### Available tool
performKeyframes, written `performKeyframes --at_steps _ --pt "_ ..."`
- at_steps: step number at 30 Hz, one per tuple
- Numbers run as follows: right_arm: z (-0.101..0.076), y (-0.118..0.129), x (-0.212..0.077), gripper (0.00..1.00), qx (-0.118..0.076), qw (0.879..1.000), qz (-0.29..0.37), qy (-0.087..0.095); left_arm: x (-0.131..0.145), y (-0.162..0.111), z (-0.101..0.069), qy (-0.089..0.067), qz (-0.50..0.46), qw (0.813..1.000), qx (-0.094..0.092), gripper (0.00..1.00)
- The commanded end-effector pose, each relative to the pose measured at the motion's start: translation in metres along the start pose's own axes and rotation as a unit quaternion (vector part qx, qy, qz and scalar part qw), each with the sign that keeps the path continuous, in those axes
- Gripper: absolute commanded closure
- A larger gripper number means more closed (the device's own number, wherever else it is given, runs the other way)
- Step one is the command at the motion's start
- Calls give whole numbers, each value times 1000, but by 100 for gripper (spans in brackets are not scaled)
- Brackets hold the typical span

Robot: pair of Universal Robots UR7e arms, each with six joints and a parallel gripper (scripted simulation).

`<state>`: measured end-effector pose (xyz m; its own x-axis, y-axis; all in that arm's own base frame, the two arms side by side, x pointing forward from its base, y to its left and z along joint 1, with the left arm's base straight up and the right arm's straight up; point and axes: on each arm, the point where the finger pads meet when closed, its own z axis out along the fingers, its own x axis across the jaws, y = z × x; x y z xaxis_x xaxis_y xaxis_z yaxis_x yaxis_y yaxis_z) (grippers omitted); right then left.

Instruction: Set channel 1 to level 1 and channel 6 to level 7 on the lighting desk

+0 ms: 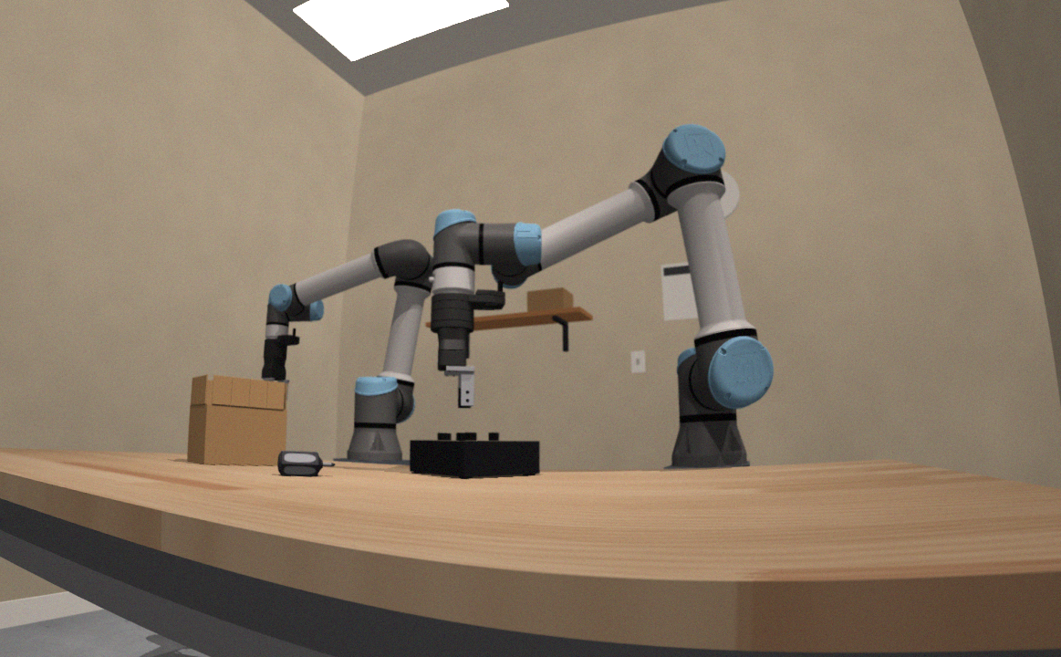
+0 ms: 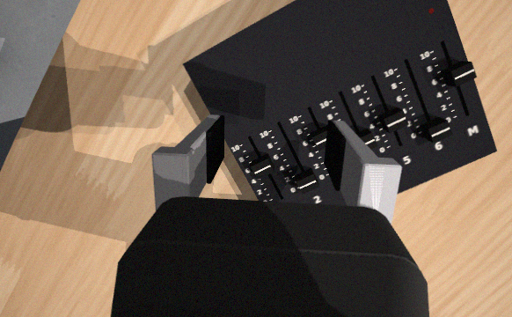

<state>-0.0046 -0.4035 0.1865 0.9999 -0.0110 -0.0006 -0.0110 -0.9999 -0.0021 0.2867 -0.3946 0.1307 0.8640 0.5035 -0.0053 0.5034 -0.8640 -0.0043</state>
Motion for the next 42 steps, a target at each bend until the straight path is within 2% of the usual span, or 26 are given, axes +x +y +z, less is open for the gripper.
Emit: performKeyframes --at_steps 1,15,27,39,40,42 --pt "0 0 0 0 -1 1000 0 0 -4 2 2 2 -55 999 -2 0" --pt "0 0 0 0 -1 1000 0 0 -14 10 12 2 -207 978 -3 0" --pt "0 0 0 0 -1 1000 0 0 -17 13 15 2 -249 969 -3 0" --pt "0 0 0 0 -1 1000 0 0 -17 13 15 2 -255 967 -3 0" --pt "0 0 0 0 -1 1000 0 0 -17 13 15 2 -255 967 -3 100" --pt "0 0 0 0 -1 1000 0 0 -17 13 15 2 -255 967 -3 100"
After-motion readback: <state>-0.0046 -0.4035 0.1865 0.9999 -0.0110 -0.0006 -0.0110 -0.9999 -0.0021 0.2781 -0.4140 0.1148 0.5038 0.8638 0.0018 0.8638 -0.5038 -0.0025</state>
